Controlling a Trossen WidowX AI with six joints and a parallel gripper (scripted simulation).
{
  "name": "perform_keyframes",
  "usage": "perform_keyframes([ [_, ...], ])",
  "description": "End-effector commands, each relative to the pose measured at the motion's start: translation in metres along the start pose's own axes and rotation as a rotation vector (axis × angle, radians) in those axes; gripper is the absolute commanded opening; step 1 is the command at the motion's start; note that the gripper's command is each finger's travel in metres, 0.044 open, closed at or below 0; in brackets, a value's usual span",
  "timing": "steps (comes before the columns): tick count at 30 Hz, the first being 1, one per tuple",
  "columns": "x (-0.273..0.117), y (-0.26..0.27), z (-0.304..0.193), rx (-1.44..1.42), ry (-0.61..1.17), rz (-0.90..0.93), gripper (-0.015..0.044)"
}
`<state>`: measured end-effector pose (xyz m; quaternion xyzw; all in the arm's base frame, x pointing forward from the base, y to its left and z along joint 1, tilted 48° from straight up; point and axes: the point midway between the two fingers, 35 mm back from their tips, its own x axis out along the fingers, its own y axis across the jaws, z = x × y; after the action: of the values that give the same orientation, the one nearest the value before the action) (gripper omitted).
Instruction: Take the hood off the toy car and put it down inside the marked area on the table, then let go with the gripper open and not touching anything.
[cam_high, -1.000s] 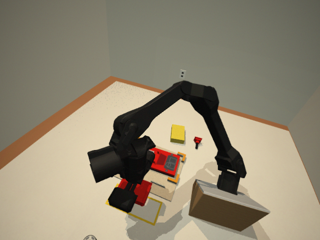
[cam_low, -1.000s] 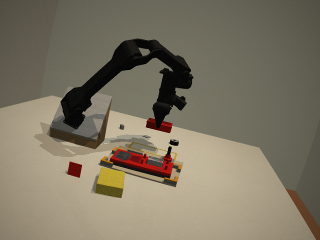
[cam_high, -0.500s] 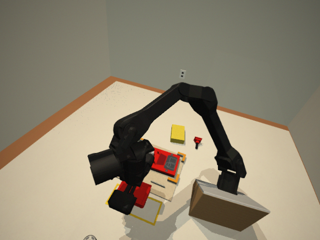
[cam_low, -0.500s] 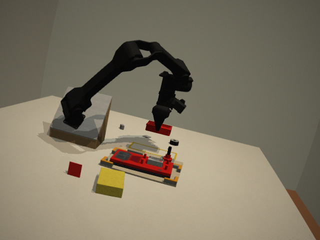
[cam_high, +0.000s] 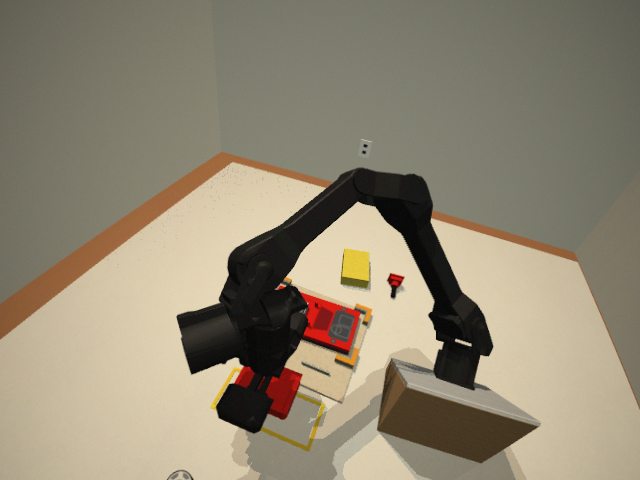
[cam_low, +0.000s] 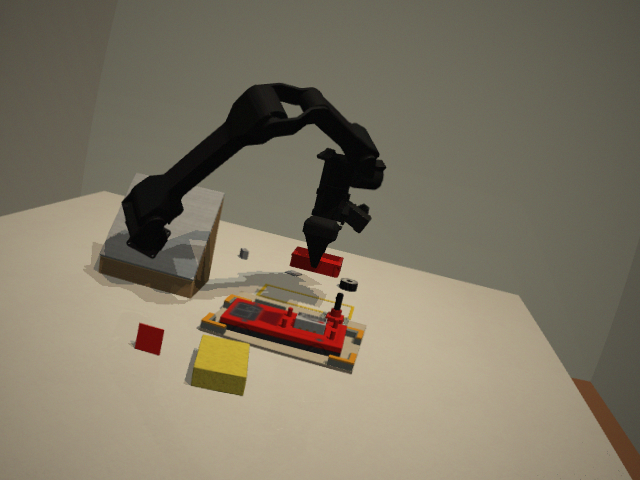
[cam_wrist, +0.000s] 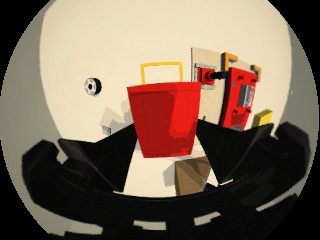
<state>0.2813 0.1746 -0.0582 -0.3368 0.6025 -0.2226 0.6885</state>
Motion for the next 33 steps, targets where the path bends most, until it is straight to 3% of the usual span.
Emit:
perform_keyframes([
  [1, 0.005, 0.000, 0.000, -0.007, -0.002, -0.004, 0.0000],
  [33, 0.029, 0.000, -0.001, -0.006, -0.002, -0.005, 0.0000],
])
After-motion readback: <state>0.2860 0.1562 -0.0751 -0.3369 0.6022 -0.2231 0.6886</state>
